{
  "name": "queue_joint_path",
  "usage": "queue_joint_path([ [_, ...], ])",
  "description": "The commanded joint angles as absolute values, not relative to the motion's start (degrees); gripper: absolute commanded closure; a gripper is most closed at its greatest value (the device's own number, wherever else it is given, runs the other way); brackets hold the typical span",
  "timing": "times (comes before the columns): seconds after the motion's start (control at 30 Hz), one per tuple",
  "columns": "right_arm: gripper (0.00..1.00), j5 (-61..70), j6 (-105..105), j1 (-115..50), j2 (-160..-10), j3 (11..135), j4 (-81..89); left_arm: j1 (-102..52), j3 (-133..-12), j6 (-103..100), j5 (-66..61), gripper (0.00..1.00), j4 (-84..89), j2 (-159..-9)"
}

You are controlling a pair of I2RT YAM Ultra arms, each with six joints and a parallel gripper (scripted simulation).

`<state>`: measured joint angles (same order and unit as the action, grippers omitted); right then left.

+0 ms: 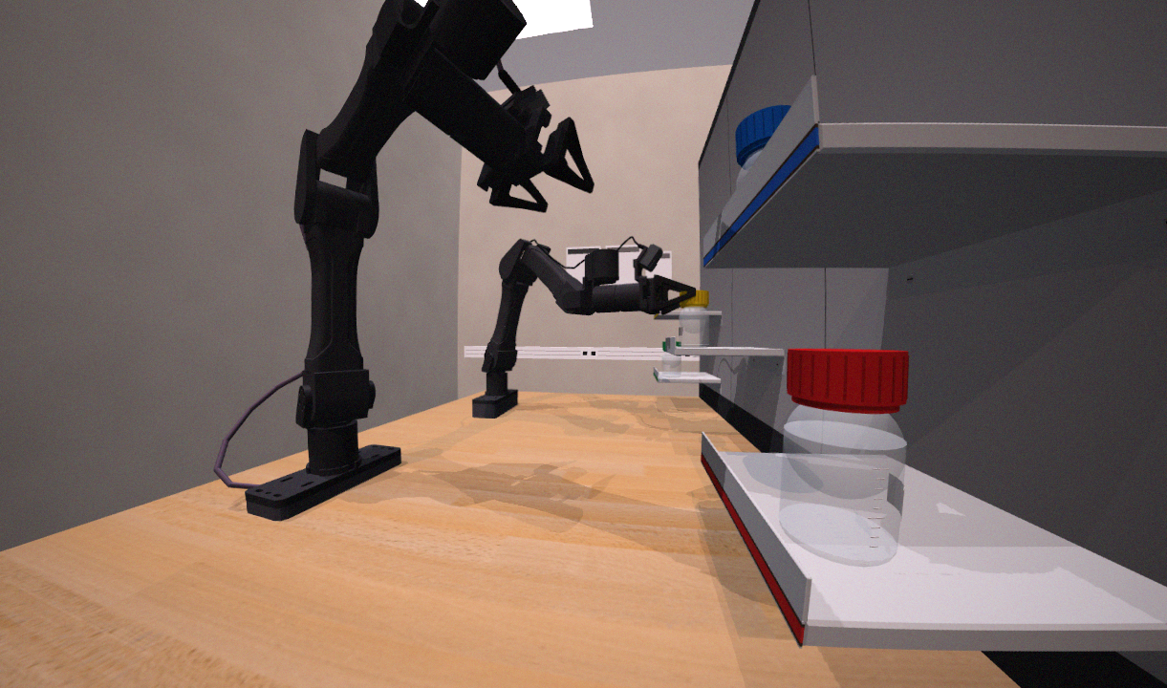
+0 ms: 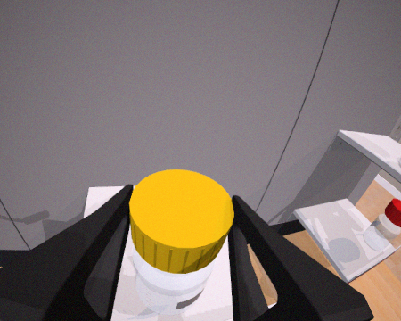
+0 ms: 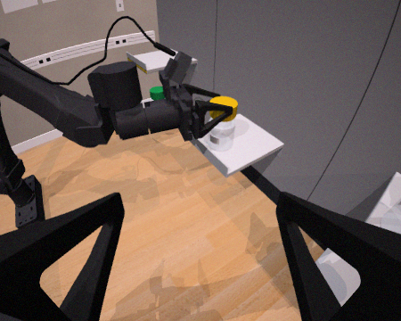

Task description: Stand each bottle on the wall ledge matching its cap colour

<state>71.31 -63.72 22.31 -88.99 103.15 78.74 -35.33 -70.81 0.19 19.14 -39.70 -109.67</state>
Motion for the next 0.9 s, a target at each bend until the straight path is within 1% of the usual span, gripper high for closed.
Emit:
queue_joint_path([
  [0.0,0.11,72.4,-64.2,22.5,-88.9,104.2,79.9,-35.2,-71.3,0.0,18.9,0.94,-38.9,-109.5],
  [0.1,0.11,72.4,-64.2,22.5,-88.9,104.2,79.9,-35.2,-72.3,0.0,18.9,0.6,-37.5,-108.6],
  [0.13,0.11,72.4,-64.2,22.5,-88.9,104.2,79.9,-35.2,-72.8,0.0,18.9,0.5,-36.7,-108.2],
  [0.23,0.11,72.4,-64.2,22.5,-88.9,104.2,79.9,-35.2,-73.5,0.1,18.9,0.5,-35.5,-107.6],
  [0.6,0.11,72.4,-64.2,22.5,-88.9,104.2,79.9,-35.2,-84.8,0.2,18.9,0.5,-20.0,-103.2],
  [0.87,0.11,72.4,-64.2,22.5,-88.9,104.2,79.9,-35.5,-86.6,0.0,19.1,0.5,-18.3,-103.6],
])
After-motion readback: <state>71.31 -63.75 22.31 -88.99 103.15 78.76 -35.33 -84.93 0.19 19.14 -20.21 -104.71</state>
